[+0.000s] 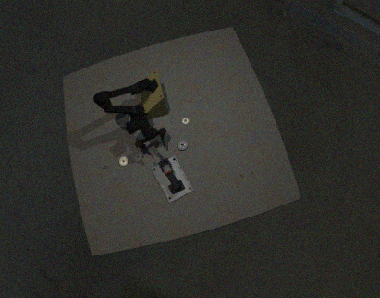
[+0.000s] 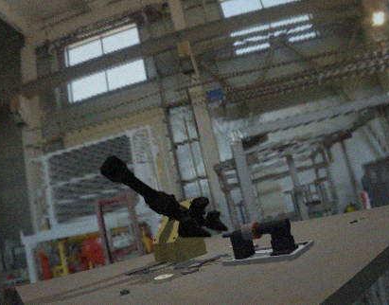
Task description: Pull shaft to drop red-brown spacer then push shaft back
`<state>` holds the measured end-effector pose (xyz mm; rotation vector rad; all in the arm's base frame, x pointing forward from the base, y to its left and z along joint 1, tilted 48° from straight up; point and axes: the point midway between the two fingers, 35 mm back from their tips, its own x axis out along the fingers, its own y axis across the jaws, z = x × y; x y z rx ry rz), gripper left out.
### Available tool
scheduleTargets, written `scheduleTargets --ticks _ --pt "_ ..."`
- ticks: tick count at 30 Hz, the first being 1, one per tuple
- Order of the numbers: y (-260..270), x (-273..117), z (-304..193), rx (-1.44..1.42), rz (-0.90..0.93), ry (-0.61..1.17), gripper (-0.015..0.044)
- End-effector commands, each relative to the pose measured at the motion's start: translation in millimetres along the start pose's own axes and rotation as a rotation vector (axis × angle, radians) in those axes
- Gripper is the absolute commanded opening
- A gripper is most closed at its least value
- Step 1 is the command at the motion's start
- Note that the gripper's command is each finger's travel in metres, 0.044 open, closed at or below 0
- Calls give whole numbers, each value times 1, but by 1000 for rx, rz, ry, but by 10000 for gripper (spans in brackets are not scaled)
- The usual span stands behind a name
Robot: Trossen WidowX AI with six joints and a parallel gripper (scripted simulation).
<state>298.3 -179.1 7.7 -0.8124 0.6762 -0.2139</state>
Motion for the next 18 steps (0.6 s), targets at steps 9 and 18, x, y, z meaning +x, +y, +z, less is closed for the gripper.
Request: scheduleTargets --ticks 9,18 --pt "1 -1 0 -6 4 -5 440" --pt "1 5 1 -6 4 -5 440"
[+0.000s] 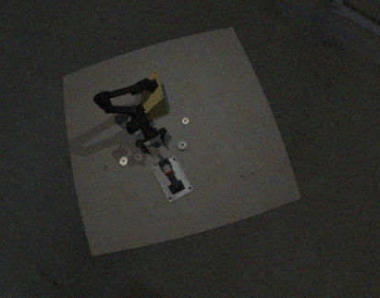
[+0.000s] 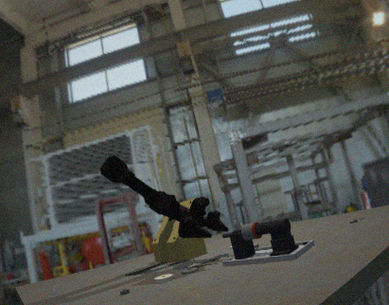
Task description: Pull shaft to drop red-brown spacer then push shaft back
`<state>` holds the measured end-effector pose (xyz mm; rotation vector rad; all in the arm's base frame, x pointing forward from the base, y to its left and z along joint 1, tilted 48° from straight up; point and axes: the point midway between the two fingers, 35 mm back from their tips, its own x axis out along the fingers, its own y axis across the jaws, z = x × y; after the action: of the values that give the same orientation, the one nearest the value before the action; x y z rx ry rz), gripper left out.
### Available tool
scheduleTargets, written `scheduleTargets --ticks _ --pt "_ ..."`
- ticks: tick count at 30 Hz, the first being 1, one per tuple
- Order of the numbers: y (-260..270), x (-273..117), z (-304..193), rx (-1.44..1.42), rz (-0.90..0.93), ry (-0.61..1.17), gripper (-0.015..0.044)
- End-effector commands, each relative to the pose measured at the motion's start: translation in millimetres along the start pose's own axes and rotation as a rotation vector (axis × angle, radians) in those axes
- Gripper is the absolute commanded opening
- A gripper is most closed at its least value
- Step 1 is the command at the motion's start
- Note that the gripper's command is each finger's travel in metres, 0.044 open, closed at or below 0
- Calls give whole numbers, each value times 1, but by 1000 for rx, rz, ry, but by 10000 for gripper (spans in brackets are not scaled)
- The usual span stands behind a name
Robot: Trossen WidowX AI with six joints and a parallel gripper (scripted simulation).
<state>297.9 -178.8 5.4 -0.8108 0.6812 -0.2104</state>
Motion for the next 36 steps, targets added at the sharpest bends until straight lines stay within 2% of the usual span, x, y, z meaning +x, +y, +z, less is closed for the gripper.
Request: scheduleTargets --ticks 1,22,36 --pt "-1 5 2 -6 -1 -8 440" --pt "0 39 3 -6 -2 -8 440" --pt "0 40 3 -6 -2 -8 440"
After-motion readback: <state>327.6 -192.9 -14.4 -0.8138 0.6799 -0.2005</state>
